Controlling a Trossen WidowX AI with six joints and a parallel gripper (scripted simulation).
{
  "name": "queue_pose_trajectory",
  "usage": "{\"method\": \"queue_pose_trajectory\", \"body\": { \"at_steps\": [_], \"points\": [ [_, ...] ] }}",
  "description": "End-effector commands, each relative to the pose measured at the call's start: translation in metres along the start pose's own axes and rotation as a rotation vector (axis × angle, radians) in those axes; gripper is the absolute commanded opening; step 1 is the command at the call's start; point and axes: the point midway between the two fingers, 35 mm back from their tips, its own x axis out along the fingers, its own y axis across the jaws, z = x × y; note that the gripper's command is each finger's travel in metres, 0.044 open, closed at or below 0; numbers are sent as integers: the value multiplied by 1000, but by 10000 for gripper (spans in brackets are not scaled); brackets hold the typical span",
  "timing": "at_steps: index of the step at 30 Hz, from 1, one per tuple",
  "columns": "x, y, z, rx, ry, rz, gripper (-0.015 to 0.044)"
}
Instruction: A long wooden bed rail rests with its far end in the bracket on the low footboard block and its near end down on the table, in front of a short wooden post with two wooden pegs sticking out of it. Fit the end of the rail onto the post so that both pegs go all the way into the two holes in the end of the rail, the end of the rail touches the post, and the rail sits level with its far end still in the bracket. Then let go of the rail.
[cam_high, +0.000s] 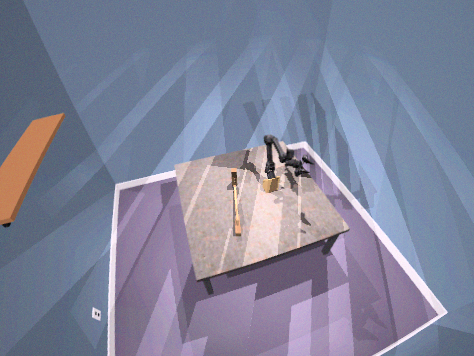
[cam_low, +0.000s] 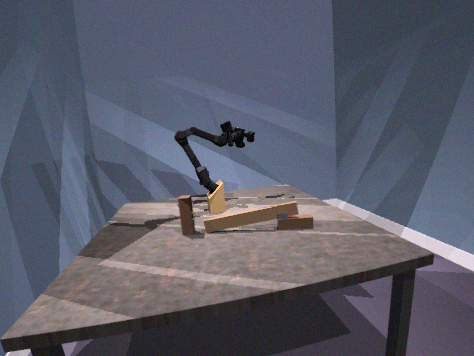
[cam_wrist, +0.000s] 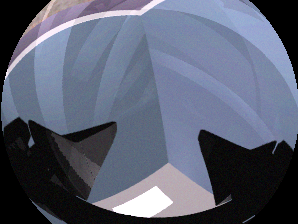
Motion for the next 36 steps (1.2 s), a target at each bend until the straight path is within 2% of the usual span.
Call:
{"method": "queue_pose_trajectory", "body": {
  "at_steps": [1, 8, 15, 22, 26, 36],
  "points": [
    [0, 3, -1, 10, 2, 9, 426],
    [-32, 99, -33, 379, 95, 328, 440],
    [-98, 202, -46, 746, 244, 645, 440],
    [-176, 276, -37, 1071, 407, 909, 440],
    [-236, 310, -20, 1303, 536, 1085, 440],
    [-389, 346, 46, 1811, 924, 1555, 440]
  ]
}}
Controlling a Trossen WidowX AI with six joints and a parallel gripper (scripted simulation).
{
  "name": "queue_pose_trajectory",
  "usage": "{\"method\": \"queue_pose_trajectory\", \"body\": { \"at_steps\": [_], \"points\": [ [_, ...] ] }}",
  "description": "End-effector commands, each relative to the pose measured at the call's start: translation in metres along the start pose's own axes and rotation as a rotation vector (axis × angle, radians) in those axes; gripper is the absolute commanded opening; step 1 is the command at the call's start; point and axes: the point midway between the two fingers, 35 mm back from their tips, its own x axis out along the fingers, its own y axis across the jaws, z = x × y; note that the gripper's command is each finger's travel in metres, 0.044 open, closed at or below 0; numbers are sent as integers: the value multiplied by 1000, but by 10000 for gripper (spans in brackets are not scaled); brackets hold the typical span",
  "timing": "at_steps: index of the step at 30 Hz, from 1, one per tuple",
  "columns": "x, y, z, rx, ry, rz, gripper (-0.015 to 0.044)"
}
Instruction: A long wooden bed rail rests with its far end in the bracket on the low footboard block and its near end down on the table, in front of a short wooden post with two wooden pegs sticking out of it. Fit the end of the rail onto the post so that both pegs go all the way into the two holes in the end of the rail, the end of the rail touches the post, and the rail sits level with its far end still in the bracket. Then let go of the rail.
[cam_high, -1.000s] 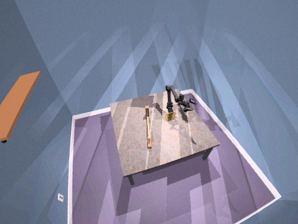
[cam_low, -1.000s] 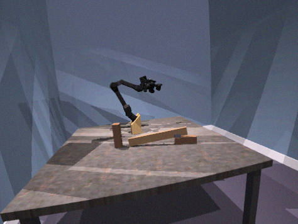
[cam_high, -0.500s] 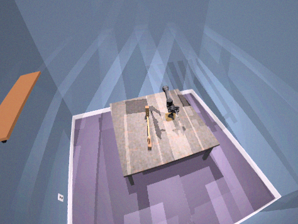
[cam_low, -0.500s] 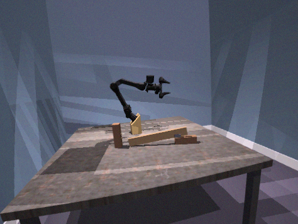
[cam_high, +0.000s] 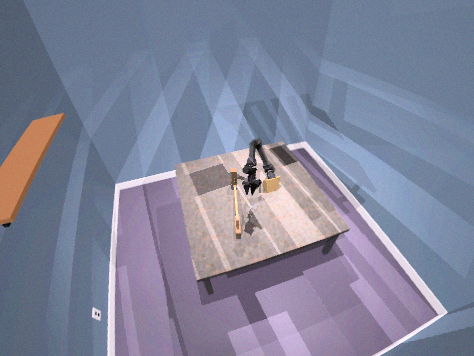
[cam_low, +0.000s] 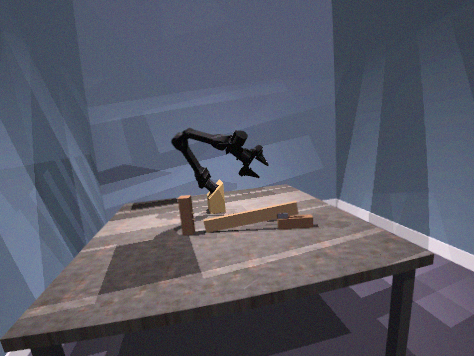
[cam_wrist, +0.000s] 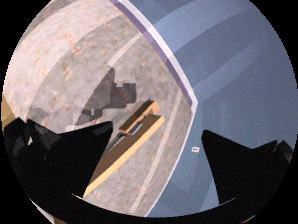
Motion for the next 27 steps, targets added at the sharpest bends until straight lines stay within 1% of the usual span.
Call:
{"method": "queue_pose_trajectory", "body": {
  "at_steps": [1, 7, 13, 16, 27],
  "points": [
    [5, 29, -69, 262, 165, 163, 440],
    [-4, 85, -154, 589, 413, 378, 440],
    [-30, 145, -223, 854, 668, 565, 440],
    [-31, 149, -231, 878, 695, 583, 440],
    [-27, 152, -233, 878, 695, 583, 440]
  ]
}}
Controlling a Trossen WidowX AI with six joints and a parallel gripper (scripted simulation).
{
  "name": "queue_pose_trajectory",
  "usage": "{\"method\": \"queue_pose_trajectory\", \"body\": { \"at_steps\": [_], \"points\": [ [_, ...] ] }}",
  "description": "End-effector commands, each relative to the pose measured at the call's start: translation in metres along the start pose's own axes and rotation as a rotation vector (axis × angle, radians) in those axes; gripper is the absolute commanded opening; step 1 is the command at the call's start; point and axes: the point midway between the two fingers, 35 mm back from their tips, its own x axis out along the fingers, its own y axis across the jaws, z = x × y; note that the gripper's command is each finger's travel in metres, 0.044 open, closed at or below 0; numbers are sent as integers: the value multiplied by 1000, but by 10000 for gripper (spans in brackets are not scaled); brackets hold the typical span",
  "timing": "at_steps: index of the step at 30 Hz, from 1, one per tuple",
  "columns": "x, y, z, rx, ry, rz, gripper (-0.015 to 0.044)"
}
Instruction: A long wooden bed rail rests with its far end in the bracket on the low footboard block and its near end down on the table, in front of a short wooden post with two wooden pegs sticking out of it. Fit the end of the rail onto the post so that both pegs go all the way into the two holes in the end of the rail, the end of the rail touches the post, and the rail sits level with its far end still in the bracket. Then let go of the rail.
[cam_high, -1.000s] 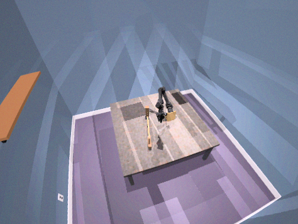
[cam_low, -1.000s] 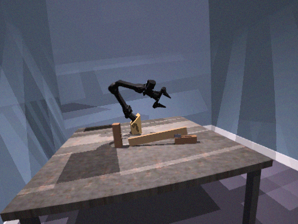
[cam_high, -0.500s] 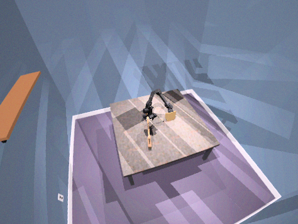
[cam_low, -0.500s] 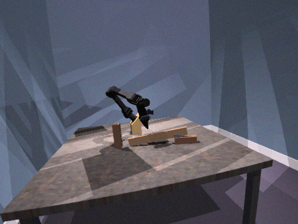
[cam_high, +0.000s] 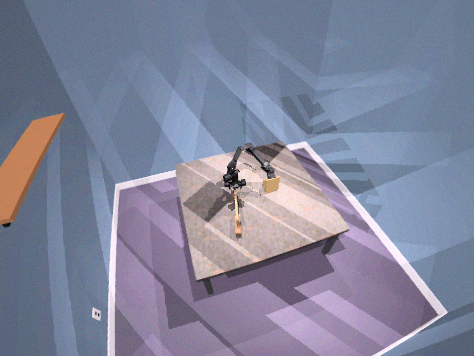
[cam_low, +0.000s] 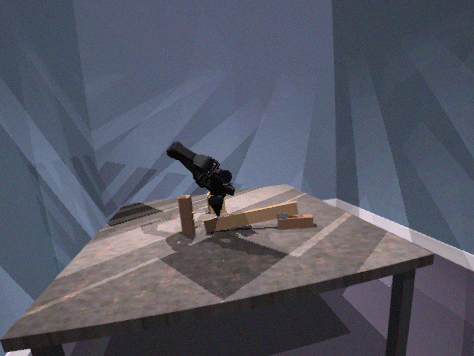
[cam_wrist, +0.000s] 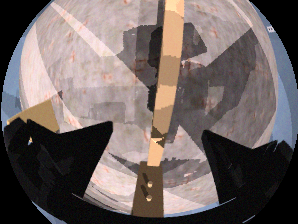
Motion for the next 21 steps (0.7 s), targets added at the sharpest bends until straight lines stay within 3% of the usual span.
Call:
{"method": "queue_pose_trajectory", "body": {
  "at_steps": [1, 21],
  "points": [
    [6, -3, -2, 11, 7, -3, 440],
    [38, -4, -1, 11, 7, -3, 440]
  ]
}}
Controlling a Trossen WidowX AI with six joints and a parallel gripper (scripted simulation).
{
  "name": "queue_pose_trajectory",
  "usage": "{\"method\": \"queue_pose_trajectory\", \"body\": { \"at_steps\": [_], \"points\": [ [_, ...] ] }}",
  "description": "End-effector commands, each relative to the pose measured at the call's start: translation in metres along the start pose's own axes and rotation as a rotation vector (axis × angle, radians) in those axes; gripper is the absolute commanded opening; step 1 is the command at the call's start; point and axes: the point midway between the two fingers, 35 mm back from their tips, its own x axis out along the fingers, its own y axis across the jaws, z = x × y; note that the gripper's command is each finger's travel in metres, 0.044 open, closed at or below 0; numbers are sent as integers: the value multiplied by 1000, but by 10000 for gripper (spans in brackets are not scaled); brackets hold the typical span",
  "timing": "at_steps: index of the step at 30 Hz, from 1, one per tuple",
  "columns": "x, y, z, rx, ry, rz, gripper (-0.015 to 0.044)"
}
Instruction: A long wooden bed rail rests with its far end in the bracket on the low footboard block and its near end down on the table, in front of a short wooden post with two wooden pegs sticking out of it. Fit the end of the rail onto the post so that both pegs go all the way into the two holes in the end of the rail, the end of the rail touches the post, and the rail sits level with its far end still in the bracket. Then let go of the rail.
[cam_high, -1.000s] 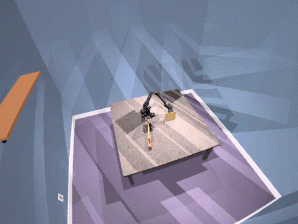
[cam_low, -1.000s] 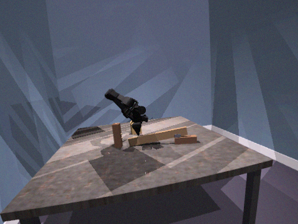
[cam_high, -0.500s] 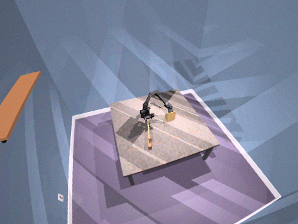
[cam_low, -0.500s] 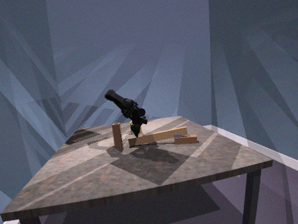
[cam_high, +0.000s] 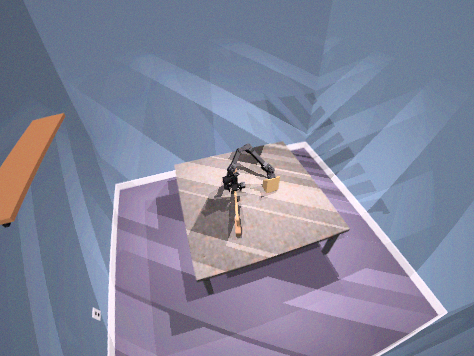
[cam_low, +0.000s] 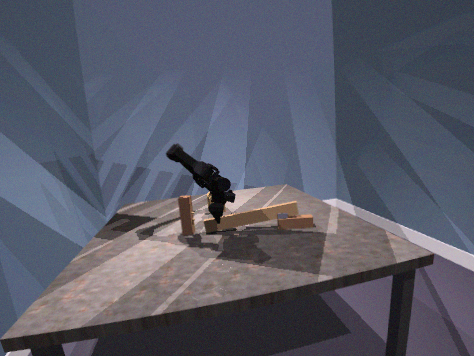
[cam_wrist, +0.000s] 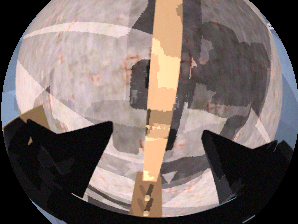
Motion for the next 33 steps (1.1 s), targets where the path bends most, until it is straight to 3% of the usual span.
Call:
{"method": "queue_pose_trajectory", "body": {
  "at_steps": [1, 20, 33],
  "points": [
    [8, 2, 0, -10, 7, 1, 440],
    [37, 3, -2, -10, 10, 0, 440],
    [37, 3, -2, -10, 10, 0, 99]
  ]
}}
